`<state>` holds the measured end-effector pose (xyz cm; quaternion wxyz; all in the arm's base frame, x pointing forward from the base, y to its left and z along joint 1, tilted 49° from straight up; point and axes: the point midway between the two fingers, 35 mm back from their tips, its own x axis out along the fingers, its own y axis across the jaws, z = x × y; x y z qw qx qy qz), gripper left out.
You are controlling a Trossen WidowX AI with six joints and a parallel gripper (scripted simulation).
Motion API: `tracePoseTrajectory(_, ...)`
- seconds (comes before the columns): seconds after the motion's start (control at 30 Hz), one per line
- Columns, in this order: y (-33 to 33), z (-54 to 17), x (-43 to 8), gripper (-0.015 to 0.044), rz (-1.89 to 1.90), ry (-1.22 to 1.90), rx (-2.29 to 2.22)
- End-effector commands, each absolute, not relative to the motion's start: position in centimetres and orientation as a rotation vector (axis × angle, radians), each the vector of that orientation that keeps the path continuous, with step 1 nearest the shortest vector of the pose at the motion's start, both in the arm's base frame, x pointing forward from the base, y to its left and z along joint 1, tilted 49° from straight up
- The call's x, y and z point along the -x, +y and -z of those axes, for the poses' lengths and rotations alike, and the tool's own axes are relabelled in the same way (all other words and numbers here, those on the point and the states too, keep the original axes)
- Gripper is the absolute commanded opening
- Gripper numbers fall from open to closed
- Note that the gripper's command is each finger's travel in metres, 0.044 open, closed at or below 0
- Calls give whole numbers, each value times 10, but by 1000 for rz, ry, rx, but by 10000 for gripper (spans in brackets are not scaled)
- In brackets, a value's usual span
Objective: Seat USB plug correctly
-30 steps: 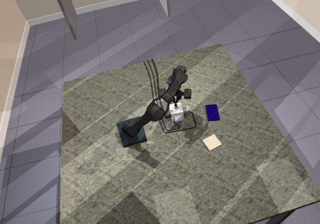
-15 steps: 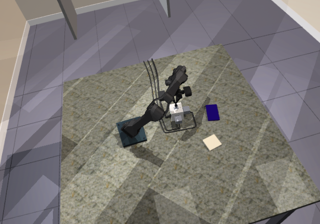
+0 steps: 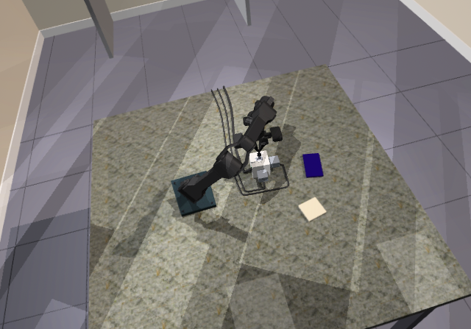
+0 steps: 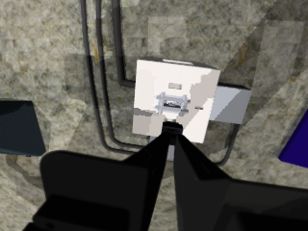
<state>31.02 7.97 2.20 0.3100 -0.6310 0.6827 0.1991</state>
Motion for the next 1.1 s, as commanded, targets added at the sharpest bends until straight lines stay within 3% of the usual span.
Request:
tracePoseTrajectory(0.0, 79, -22, -310, 0, -534, 1803, 1665)
tracePoseTrajectory(1.07, 77, -18, -310, 0, -556, 1784, 1652)
